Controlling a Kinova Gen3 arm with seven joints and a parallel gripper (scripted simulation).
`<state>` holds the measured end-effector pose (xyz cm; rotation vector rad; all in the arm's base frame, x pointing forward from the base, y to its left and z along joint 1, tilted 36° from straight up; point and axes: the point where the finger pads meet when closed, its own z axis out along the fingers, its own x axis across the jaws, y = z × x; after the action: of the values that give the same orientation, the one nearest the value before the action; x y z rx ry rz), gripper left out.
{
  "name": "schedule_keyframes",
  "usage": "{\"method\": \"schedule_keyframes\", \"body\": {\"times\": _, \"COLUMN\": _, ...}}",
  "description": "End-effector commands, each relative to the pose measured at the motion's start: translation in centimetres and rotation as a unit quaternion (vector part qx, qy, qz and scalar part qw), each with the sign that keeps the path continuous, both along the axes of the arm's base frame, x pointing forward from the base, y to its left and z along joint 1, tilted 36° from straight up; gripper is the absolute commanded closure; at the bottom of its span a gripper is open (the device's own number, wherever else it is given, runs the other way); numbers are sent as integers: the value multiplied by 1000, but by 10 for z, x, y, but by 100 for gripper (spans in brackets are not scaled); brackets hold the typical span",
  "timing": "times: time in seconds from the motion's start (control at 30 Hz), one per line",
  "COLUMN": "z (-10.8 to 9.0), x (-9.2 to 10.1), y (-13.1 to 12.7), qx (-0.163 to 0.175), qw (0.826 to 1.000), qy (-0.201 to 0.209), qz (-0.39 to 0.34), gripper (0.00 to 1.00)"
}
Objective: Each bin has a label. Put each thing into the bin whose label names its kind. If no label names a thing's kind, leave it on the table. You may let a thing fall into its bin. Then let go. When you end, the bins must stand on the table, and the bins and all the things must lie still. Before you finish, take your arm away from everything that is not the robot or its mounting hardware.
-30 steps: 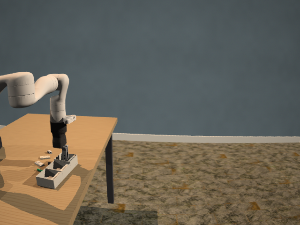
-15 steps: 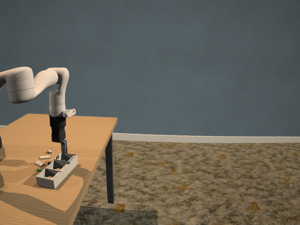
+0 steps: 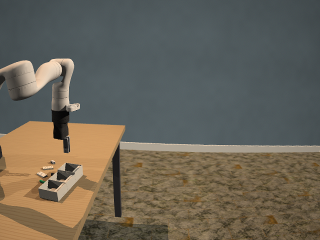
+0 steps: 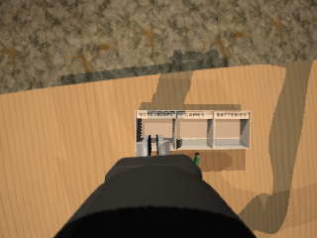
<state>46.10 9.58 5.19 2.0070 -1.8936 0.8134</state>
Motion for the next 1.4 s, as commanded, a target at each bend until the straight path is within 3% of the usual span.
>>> {"method": "schedule_keyframes", "body": {"times": 0.0, "z": 26, "x": 1, "y": 20, "qx": 3, "qw": 1000, "qy": -12, "qz": 7, "gripper": 69}}
{"method": "schedule_keyframes", "body": {"times": 0.07, "z": 39, "x": -3, "y": 29, "qx": 3, "qw": 1000, "qy": -12, "qz": 7, "gripper": 69}}
{"method": "schedule_keyframes", "body": {"times": 0.13, "z": 39, "x": -3, "y": 29, "qx": 3, "qw": 1000, "qy": -12, "qz": 7, "gripper": 69}}
{"method": "schedule_keyframes", "body": {"times": 0.3, "z": 73, "x": -14, "y": 51, "qx": 3, "qw": 1000, "qy": -12, "qz": 7, "gripper": 69}}
{"method": "schedule_keyframes", "body": {"times": 0.6, "z": 74, "x": -14, "y": 52, "qx": 3, "qw": 1000, "qy": -12, "qz": 7, "gripper": 69}}
{"method": "schedule_keyframes", "body": {"times": 0.63, "z": 71, "x": -16, "y": 44, "qx": 9, "qw": 1000, "qy": -26, "qz": -14, "gripper": 46}}
{"method": "schedule_keyframes", "body": {"times": 0.7, "z": 71, "x": -16, "y": 44, "qx": 9, "qw": 1000, "qy": -26, "qz": -14, "gripper": 46}}
{"method": "schedule_keyframes", "body": {"times": 0.87, "z": 56, "x": -29, "y": 8, "qx": 34, "qw": 990, "qy": -86, "qz": -103, "gripper": 46}}
{"method": "schedule_keyframes", "body": {"times": 1.2, "z": 26, "x": -54, "y": -66, "qx": 34, "qw": 990, "qy": -86, "qz": -103, "gripper": 46}}
{"method": "schedule_keyframes", "body": {"times": 1.27, "z": 26, "x": -54, "y": -66, "qx": 34, "qw": 990, "qy": -86, "qz": -103, "gripper": 46}}
{"method": "schedule_keyframes", "body": {"times": 1.37, "z": 17, "x": -61, "y": -88, "qx": 34, "qw": 990, "qy": -86, "qz": -103, "gripper": 46}}
